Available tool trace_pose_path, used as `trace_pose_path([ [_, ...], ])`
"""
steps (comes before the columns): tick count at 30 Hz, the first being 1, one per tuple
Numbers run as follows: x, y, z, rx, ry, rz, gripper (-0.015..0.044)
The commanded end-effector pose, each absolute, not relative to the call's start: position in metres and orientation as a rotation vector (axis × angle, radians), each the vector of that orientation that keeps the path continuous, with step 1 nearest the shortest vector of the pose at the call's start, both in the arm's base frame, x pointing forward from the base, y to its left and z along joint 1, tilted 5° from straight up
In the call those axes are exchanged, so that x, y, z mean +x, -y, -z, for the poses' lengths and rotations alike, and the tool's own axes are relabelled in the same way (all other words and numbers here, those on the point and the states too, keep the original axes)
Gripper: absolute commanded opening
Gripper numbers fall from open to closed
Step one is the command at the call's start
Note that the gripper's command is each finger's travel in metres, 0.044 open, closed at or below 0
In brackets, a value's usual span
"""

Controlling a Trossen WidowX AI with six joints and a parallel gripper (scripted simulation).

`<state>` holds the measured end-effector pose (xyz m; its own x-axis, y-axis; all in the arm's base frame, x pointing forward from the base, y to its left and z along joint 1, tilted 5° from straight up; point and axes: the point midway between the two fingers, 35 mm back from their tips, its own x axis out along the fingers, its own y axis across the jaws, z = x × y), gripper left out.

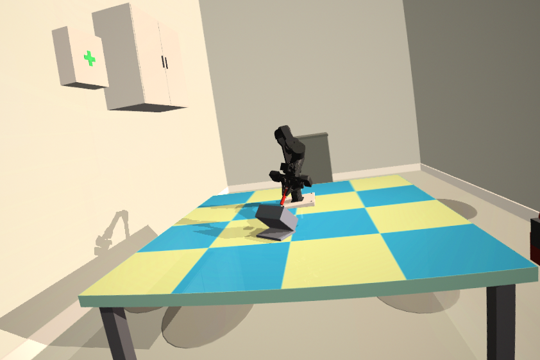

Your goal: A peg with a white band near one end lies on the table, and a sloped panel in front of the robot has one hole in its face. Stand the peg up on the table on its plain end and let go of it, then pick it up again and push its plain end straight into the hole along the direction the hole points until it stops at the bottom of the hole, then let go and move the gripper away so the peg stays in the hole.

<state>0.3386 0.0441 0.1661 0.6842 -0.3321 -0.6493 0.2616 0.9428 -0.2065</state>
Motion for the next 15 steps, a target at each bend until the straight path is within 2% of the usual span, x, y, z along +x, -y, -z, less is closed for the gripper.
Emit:
trace_pose_path([
  [1, 0.340, -0.043, -0.163, -0.101, -0.751, 0.330, 0.0000],
  [15, 0.352, -0.037, -0.152, -0.099, -0.748, 0.331, 0.0000],
])
